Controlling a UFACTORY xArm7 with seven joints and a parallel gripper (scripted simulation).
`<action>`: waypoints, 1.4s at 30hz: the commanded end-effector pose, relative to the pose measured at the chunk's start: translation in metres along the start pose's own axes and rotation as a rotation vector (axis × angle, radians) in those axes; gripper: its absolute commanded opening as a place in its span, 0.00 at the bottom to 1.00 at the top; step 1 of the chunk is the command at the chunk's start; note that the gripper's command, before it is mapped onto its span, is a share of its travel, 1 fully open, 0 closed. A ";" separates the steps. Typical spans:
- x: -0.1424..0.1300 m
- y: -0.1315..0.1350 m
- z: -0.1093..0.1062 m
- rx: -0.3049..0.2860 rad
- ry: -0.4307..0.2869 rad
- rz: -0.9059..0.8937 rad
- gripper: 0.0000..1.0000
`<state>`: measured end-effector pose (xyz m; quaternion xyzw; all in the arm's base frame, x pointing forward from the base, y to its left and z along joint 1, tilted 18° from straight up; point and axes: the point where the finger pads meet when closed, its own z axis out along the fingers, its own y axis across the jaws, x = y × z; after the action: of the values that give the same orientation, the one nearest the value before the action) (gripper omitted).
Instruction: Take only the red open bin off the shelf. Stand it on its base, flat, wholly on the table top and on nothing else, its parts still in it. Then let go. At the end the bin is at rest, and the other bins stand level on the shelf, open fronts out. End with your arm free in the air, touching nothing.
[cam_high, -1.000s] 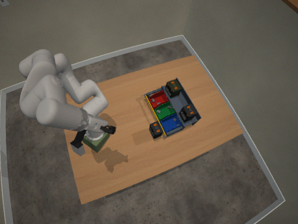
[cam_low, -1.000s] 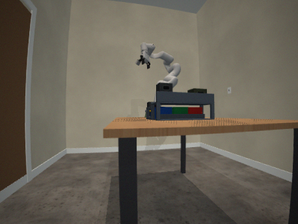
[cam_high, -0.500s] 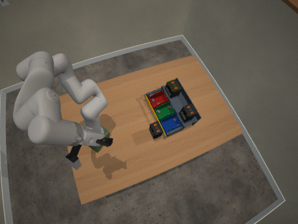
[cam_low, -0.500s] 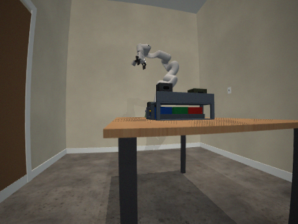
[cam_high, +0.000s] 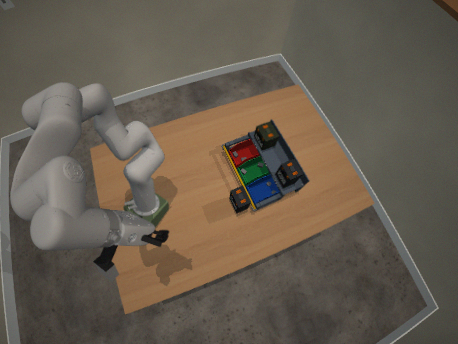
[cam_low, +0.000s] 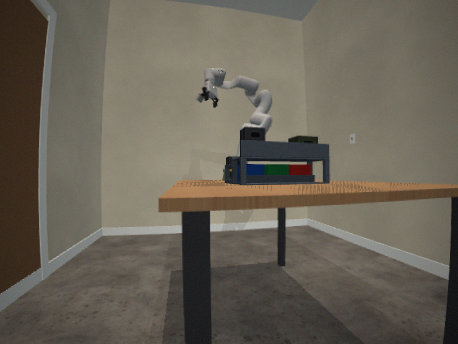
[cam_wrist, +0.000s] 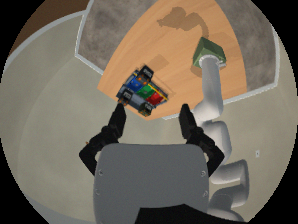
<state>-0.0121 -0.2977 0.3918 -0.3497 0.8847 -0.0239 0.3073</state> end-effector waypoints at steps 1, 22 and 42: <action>0.003 -0.002 -0.002 0.001 -0.004 -0.004 1.00; 0.050 -0.015 -0.012 0.001 -0.004 -0.004 1.00; 0.121 -0.034 -0.027 0.008 0.015 -0.005 1.00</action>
<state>-0.0644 -0.3869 0.3637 -0.3498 0.8871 -0.0344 0.2990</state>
